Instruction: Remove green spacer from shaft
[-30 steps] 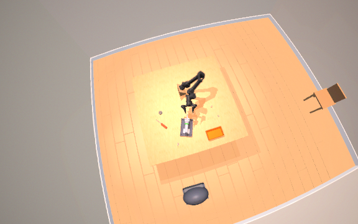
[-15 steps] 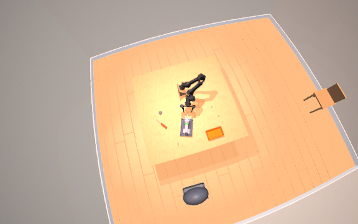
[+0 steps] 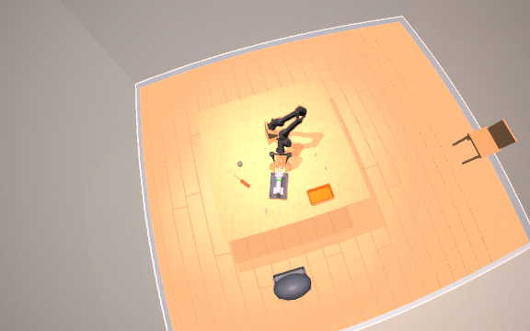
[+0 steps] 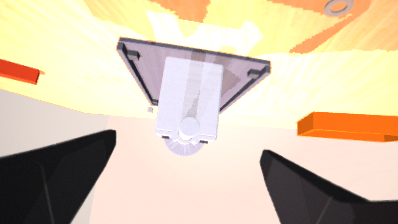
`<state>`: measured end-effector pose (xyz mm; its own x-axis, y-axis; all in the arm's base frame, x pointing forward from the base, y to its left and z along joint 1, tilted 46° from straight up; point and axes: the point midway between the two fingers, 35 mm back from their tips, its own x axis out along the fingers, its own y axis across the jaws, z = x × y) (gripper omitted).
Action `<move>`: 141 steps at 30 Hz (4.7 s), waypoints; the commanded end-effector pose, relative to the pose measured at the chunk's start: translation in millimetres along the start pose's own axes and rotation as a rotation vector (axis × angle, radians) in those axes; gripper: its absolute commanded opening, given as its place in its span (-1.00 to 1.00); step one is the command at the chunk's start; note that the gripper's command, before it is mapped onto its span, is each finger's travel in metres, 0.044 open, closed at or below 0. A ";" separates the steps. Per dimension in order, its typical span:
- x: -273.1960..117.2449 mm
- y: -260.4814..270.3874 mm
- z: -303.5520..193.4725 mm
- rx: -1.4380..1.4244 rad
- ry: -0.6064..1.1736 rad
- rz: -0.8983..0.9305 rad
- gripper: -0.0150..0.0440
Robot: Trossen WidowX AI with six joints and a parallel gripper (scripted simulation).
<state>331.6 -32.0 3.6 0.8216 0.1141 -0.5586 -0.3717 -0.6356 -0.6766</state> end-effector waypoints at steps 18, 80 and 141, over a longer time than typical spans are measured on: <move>1.3 1.5 0.0 -0.005 -0.001 0.007 1.00; 44.7 2.2 -1.5 -0.005 0.000 0.006 1.00; 62.6 2.1 -1.6 -0.005 0.001 0.005 1.00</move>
<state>381.4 -26.6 -32.6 0.8174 0.1155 -0.5644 -0.3717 -0.6428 -0.6698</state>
